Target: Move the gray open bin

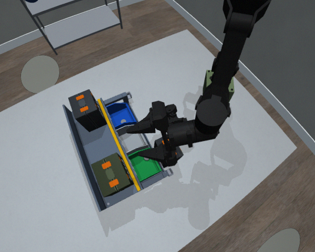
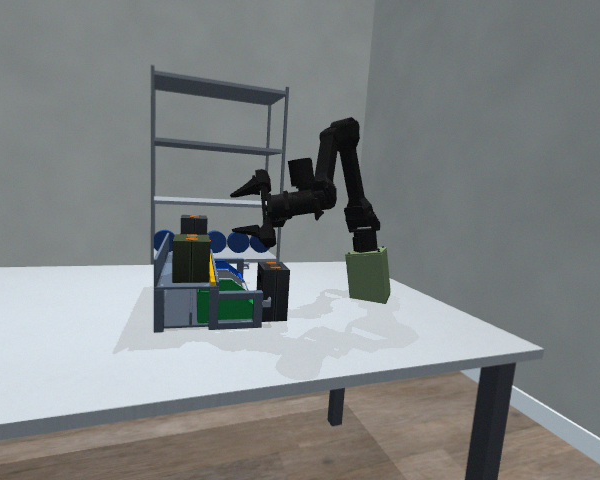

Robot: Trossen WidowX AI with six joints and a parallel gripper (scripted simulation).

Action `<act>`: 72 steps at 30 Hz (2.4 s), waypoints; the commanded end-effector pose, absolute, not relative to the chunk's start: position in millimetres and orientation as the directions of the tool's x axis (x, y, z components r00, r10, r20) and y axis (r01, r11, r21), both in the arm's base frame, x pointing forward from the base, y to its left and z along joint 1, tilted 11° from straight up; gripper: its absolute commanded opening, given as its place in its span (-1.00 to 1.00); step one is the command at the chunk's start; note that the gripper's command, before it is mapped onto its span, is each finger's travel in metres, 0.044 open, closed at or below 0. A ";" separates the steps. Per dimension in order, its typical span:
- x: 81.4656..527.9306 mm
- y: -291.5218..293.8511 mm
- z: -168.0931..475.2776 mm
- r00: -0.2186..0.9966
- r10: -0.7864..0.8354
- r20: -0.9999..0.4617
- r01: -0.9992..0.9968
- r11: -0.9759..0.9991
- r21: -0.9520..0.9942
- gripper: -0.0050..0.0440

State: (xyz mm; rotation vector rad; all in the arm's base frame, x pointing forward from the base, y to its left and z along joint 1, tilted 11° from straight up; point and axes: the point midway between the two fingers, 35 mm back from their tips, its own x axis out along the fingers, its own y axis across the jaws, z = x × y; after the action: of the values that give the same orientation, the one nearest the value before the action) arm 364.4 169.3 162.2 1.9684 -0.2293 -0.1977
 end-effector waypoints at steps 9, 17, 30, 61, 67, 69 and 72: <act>370.5 160.3 184.1 0.972 -0.234 -0.015 -0.062 -0.319 0.946 1.00; 371.8 158.1 187.1 0.973 -0.231 -0.014 -0.057 -0.298 0.953 1.00; 376.9 146.9 199.0 0.976 -0.216 -0.011 -0.031 -0.192 0.981 1.00; 383.2 123.5 222.2 0.982 -0.188 -0.004 0.010 0.031 0.999 1.00; 383.2 123.5 222.2 0.982 -0.188 -0.004 0.010 0.031 0.999 1.00; 383.2 123.5 222.2 0.982 -0.188 -0.004 0.010 0.031 0.999 1.00; 383.2 123.5 222.2 0.982 -0.188 -0.004 0.010 0.031 0.999 1.00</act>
State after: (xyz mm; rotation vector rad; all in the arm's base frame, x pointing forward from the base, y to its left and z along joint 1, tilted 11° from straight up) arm 383.5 124.0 209.9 1.5213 -0.1269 -0.1747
